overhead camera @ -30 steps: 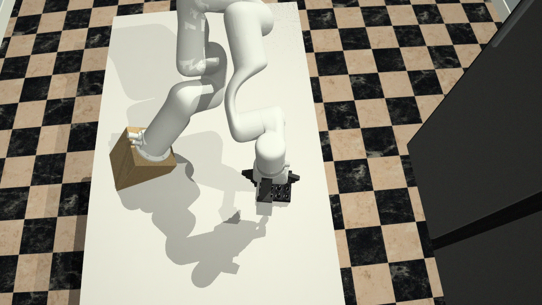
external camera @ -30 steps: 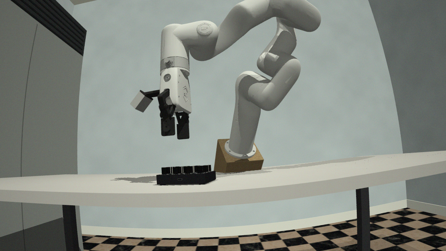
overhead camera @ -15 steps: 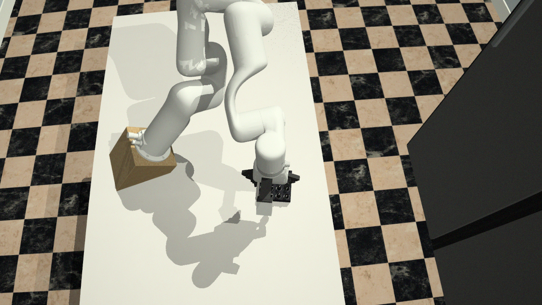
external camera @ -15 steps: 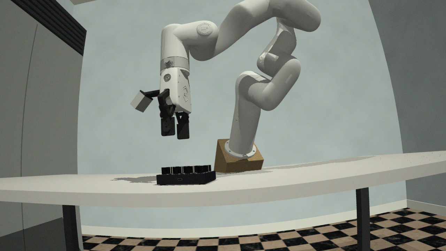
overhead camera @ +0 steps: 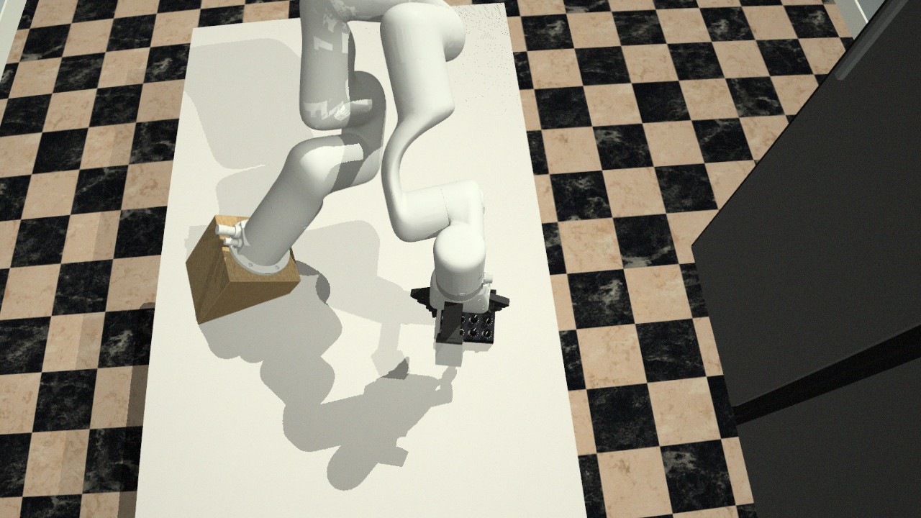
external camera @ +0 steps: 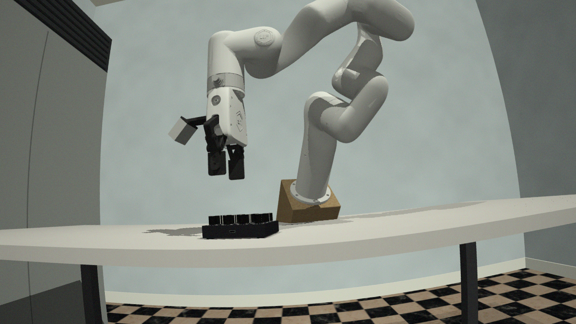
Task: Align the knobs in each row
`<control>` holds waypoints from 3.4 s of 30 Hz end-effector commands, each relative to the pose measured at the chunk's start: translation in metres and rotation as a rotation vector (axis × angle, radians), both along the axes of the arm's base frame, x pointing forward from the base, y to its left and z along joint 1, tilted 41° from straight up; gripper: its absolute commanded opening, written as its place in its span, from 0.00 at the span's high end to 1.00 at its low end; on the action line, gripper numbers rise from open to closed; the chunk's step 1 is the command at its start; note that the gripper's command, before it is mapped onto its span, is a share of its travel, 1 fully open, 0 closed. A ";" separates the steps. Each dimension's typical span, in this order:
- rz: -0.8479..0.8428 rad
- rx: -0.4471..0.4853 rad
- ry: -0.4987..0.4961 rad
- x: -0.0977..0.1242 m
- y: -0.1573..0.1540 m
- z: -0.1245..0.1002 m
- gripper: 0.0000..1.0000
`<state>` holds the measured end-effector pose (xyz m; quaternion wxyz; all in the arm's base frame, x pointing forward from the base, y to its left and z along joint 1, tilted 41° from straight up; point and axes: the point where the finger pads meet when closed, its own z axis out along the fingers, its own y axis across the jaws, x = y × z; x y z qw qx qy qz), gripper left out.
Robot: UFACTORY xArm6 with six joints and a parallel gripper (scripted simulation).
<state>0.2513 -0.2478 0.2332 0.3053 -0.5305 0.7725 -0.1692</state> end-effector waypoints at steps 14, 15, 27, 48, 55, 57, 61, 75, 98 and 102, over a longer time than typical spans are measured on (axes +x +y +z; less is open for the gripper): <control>-0.001 -0.003 -0.001 0.000 -0.001 0.001 0.00; -0.001 -0.003 -0.001 0.000 0.000 0.001 0.00; -0.001 -0.003 -0.001 0.002 0.009 0.004 0.00; -0.001 -0.003 -0.002 0.011 0.044 0.014 0.00; -0.001 -0.003 -0.002 0.012 0.049 0.015 0.00; -0.001 -0.003 -0.002 0.013 0.050 0.016 0.00; -0.001 -0.003 -0.002 0.013 0.050 0.016 0.00; -0.001 -0.003 -0.002 0.013 0.050 0.016 0.00; -0.001 -0.003 -0.002 0.013 0.050 0.016 0.00; -0.001 -0.003 -0.002 0.013 0.050 0.016 0.00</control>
